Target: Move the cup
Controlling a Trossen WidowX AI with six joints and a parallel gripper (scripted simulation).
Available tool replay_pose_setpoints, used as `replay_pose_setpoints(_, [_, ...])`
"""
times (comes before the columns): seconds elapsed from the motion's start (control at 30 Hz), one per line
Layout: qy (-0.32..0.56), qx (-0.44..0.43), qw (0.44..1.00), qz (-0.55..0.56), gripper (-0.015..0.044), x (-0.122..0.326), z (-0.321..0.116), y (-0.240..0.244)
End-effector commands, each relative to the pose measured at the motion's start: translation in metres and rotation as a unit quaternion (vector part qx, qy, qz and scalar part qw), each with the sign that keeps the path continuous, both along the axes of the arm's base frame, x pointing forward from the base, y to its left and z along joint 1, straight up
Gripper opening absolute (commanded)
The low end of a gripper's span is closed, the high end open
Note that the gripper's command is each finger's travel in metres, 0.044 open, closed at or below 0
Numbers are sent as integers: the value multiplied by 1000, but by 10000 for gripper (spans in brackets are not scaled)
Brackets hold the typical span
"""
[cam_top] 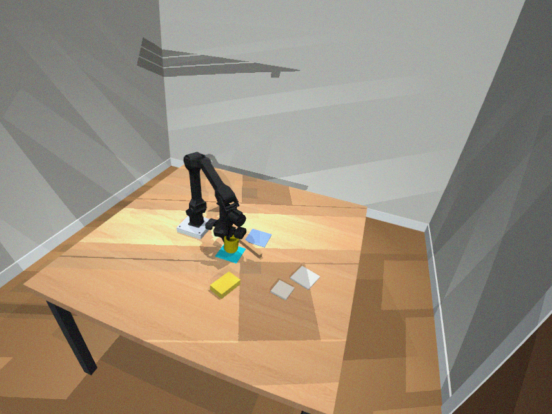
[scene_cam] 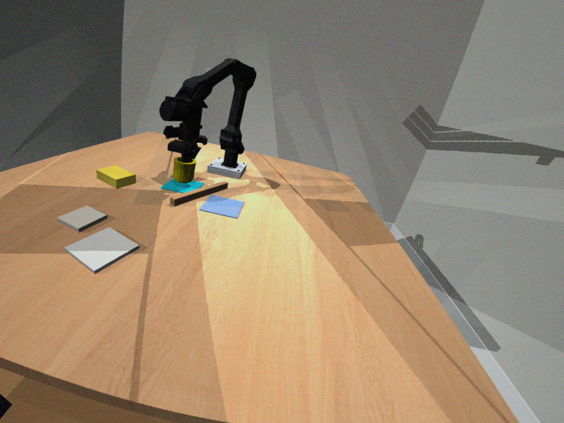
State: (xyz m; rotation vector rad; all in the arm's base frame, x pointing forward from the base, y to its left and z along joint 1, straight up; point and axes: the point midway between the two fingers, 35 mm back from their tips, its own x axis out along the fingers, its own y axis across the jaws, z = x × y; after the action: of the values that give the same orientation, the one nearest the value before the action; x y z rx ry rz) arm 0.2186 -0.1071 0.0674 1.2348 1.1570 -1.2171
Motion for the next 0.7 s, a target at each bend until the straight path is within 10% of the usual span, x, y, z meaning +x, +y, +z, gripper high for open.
replay_pose_setpoints(0.0, [3,3,1000,3,0,-1,-7,1])
replay_pose_setpoints(0.67, [1,1,1000,0,0,-1,-14,-1])
